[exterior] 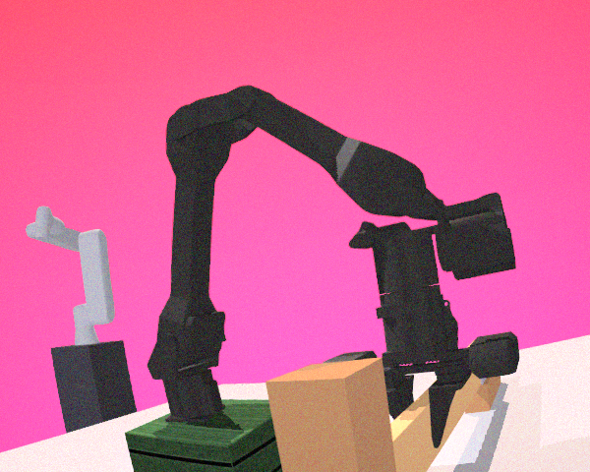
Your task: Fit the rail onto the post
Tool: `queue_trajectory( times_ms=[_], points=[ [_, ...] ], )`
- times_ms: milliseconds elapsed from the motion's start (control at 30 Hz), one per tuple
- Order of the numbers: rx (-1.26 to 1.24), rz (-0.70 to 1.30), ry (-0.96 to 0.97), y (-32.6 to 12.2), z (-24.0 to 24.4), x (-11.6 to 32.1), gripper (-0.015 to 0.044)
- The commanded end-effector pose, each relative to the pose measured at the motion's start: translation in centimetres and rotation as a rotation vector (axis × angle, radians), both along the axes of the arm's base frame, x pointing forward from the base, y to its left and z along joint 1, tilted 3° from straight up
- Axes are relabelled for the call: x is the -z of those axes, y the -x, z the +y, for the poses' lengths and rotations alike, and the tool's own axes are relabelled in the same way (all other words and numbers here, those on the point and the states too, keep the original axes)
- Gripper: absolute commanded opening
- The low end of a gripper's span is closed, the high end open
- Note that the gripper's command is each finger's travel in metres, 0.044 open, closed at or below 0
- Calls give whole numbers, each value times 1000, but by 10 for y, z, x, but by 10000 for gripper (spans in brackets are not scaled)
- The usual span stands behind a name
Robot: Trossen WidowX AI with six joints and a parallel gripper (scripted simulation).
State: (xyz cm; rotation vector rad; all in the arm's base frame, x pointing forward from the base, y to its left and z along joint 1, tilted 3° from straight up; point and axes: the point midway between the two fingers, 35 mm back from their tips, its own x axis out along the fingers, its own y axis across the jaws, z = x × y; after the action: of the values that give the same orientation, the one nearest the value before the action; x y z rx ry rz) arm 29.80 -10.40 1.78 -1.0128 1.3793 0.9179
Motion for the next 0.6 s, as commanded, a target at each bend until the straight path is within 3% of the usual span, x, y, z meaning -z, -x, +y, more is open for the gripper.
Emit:
queue_trajectory(
  times_ms=[0,567],
  points=[
    [-4,-15,3,-2,-2,-3,0],
    [-4,-14,4,0,-7,-1,0]
  ],
)
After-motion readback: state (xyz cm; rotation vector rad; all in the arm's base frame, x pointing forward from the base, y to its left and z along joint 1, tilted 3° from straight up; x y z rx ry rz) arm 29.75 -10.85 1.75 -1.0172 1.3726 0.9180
